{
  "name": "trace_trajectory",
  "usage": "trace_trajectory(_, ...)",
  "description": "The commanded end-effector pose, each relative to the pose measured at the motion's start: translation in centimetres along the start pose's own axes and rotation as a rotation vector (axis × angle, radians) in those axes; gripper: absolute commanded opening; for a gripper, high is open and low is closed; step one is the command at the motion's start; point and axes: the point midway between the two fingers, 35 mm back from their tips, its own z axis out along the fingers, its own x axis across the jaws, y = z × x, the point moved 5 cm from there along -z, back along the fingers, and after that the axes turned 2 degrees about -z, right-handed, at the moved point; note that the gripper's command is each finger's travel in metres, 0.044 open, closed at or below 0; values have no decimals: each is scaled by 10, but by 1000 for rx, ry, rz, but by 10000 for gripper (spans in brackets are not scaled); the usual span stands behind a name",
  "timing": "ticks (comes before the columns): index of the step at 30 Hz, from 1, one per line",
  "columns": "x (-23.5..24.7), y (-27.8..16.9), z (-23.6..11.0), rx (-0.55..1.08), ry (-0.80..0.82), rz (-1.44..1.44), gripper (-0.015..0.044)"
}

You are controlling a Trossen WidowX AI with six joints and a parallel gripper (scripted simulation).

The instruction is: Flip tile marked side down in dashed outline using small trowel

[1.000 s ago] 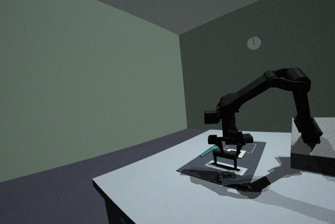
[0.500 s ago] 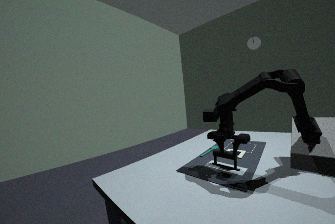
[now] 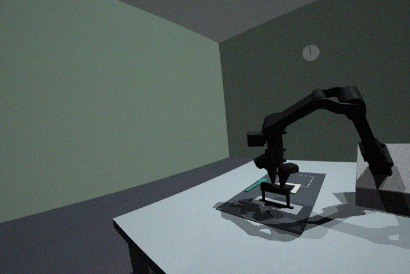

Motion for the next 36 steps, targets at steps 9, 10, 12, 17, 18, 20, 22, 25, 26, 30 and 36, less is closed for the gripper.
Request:
trace_trajectory(9, -18, -6, -5, -6, 3, 440, 270)
trace_trajectory(10, -19, -7, -6, -6, 3, 474, 270)
trace_trajectory(12, -22, -8, -6, -7, 3, 544, 270)
trace_trajectory(17, -29, -11, -8, -8, 5, 718, 270)
trace_trajectory(18, -30, -12, -9, -9, 5, 752, 270)
trace_trajectory(20, -33, -13, -10, -9, 5, 822, 270)
trace_trajectory(22, -36, -14, -10, -10, 6, 892, 270)
trace_trajectory(25, -38, -15, -11, -11, 7, 944, 270)
trace_trajectory(26, -38, -15, -11, -11, 7, 944, 270)
trace_trajectory(30, -38, -15, -11, -11, 7, 944, 270)
trace_trajectory(36, -38, -15, -6, -10, 7, 954, 270)
